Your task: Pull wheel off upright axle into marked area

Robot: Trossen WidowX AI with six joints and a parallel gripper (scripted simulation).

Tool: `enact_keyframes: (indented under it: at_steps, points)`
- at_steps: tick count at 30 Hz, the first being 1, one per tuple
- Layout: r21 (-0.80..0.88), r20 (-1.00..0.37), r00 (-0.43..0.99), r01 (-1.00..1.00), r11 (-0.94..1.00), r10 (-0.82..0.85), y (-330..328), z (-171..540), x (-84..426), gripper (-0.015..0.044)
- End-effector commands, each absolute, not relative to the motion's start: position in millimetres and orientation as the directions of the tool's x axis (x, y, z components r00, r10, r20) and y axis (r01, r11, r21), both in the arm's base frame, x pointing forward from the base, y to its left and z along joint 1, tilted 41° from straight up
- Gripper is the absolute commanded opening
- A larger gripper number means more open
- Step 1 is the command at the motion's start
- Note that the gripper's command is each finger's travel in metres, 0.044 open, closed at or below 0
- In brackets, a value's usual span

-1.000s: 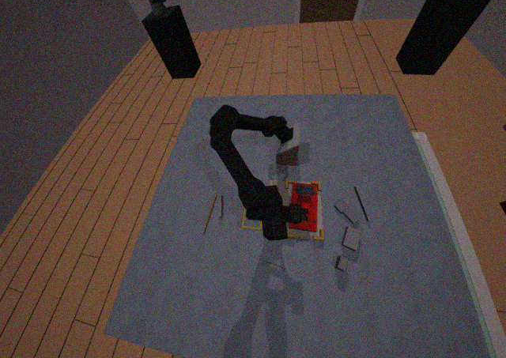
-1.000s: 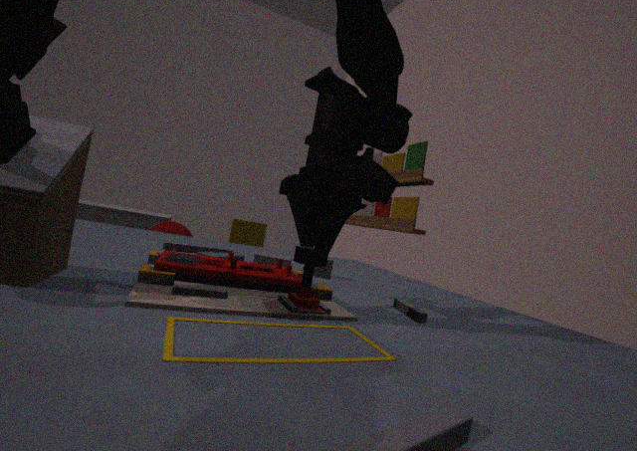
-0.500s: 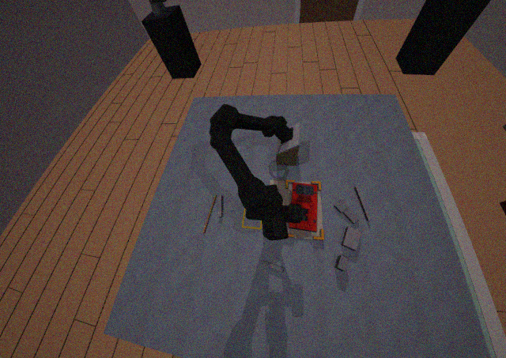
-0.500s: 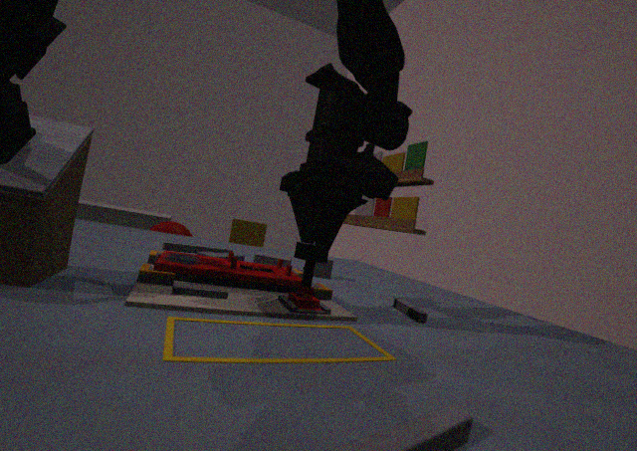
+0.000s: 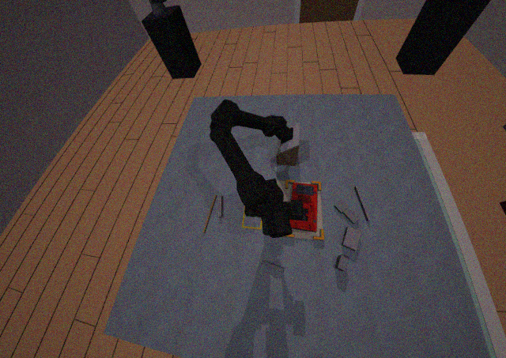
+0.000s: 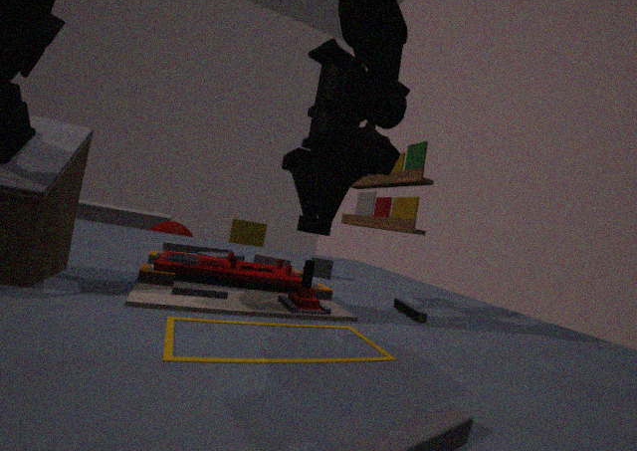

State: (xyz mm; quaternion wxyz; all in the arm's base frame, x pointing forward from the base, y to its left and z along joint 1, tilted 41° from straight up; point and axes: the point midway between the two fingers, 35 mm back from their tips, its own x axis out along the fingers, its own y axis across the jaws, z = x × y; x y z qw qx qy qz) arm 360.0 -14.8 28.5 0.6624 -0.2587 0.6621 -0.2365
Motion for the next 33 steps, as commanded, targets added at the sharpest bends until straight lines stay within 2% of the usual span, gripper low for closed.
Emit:
enact_keyframes:
  at_steps: [1, 33]
  points:
    - [-0.656, -0.755, 0.011, -0.029, 0.754, -0.656, -15.2, 28.9, 359.9, 0.0]
    - [-0.655, -0.755, 0.006, -0.022, 0.755, -0.655, -81.9, 94.3, 308.3, 0.0]
